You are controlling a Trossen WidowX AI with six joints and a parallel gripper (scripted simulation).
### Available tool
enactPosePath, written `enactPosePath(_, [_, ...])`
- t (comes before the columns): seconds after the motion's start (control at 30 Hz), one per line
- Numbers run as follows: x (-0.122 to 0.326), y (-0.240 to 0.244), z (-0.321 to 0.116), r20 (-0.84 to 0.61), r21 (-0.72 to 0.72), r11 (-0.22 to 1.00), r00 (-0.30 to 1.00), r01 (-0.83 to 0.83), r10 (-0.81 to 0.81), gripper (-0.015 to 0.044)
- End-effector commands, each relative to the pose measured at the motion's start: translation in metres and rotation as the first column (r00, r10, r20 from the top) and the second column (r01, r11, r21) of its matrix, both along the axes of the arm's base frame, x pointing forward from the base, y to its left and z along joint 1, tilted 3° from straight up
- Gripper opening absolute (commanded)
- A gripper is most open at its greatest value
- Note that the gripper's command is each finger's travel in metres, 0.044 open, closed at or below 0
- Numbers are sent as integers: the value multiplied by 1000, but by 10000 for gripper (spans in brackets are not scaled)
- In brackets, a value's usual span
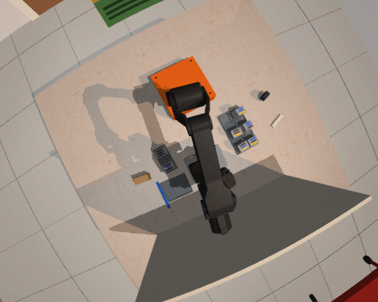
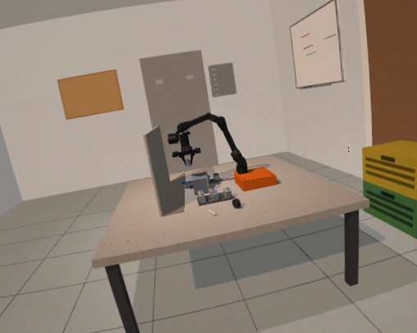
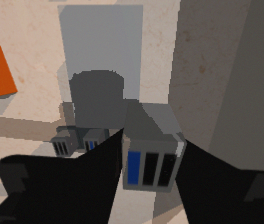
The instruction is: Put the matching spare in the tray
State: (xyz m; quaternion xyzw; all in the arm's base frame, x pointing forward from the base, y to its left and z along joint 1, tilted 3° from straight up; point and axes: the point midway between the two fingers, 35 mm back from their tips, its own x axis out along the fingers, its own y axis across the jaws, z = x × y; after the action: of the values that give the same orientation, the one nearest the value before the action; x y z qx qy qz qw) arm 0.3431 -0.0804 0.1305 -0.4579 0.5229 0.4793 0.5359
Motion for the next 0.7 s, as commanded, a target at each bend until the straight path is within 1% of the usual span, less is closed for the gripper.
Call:
enactPosePath(0.0, [2,-31,1,7,-8,1000,1000,-6,6,0])
enactPosePath(0.47, [-10,-122,-8,2,-9,999,999,-39,39,0])
enactPosePath(0.67, [-11,-125,-9,1,-9,999,999,-40,40,0])
